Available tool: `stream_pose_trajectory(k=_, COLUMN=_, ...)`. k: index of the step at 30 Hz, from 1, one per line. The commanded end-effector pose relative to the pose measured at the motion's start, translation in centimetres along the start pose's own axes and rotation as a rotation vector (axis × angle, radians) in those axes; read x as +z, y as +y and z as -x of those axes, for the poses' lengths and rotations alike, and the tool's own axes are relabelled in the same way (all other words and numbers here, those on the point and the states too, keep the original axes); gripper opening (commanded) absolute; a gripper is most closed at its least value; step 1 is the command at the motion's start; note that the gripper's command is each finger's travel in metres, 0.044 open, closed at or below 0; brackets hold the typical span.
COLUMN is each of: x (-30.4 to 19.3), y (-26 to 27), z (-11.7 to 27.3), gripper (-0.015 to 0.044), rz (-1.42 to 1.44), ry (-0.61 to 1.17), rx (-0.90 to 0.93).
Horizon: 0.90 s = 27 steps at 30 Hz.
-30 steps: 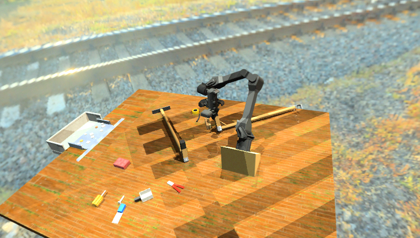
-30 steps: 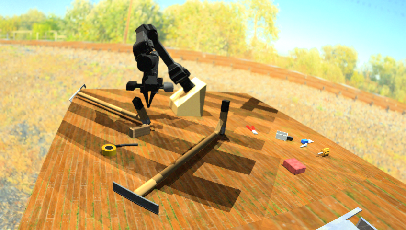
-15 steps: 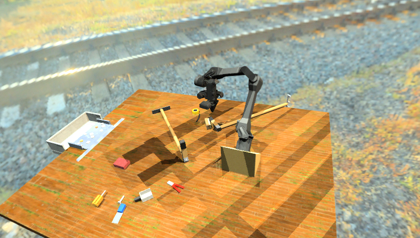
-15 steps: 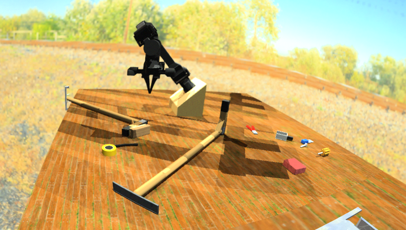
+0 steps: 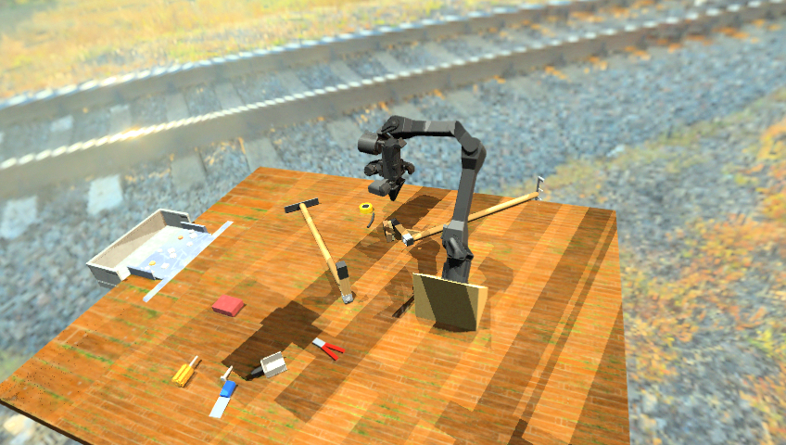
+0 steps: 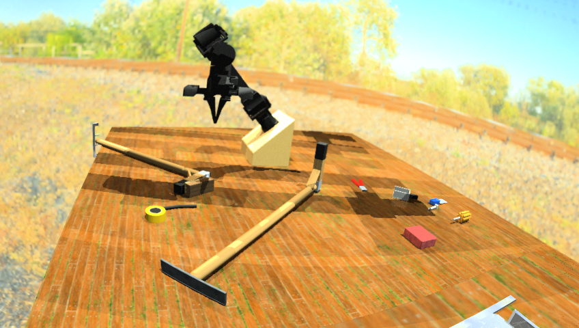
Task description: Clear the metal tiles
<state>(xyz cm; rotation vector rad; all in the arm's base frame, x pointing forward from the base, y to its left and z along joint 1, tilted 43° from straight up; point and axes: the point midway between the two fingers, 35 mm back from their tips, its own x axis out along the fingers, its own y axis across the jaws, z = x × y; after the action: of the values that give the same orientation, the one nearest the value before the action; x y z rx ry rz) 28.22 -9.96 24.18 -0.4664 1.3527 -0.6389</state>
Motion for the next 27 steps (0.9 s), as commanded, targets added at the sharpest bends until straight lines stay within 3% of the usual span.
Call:
stream_pose_trajectory(k=1, x=1.4, y=0.4, z=0.0, gripper=0.0000, rz=-0.017, ry=-0.016, rx=-0.008)
stream_pose_trajectory(k=27, x=10.6, y=6.2, z=-0.9, gripper=0.0000, rz=-0.099, ry=-0.116, rx=-0.027)
